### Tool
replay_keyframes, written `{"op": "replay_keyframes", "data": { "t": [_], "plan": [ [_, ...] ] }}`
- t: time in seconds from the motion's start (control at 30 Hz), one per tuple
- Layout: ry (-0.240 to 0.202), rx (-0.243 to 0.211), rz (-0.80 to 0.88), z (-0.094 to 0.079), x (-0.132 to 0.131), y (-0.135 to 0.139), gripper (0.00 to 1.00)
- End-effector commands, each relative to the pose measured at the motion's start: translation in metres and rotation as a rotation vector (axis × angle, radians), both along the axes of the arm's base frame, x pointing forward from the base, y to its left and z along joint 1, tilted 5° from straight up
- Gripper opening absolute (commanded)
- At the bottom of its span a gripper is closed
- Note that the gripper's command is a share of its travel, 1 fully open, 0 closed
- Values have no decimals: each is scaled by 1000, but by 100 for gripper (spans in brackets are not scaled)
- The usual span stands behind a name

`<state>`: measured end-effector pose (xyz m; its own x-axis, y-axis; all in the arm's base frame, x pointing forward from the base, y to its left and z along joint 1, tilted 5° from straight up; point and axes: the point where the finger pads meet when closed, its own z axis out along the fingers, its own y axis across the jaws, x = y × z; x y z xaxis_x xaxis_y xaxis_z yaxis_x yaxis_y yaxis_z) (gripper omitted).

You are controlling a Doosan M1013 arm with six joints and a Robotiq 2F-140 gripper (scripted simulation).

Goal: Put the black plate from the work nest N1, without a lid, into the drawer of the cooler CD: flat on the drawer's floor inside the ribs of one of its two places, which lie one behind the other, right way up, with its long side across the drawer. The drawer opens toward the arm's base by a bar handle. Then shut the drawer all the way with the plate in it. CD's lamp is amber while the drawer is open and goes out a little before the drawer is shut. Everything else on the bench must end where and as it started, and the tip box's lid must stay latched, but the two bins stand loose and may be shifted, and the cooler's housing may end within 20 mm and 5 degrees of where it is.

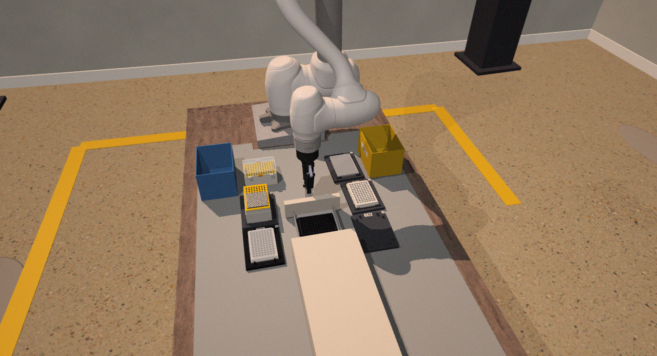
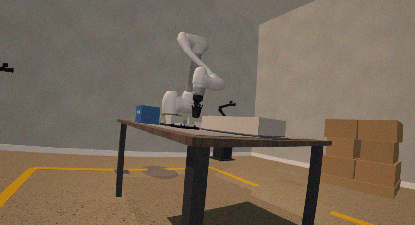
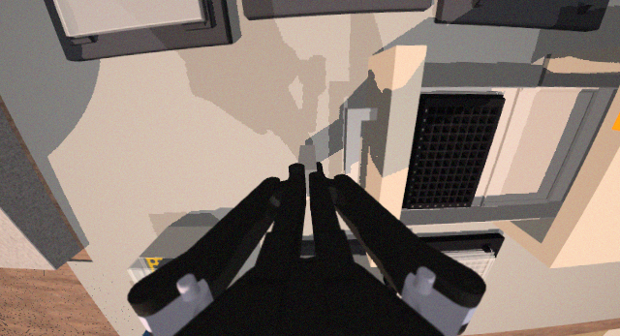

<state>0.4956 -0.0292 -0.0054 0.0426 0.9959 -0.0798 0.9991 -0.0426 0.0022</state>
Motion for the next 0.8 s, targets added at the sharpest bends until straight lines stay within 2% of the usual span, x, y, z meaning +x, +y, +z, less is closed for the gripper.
{"op": "replay_keyframes", "data": {
  "t": [0.0, 0.77],
  "plan": [
    [0, 0, 0, 0, 3, 0, 0],
    [0, 0, 0, 0, 31, -1, 0]
  ]
}}
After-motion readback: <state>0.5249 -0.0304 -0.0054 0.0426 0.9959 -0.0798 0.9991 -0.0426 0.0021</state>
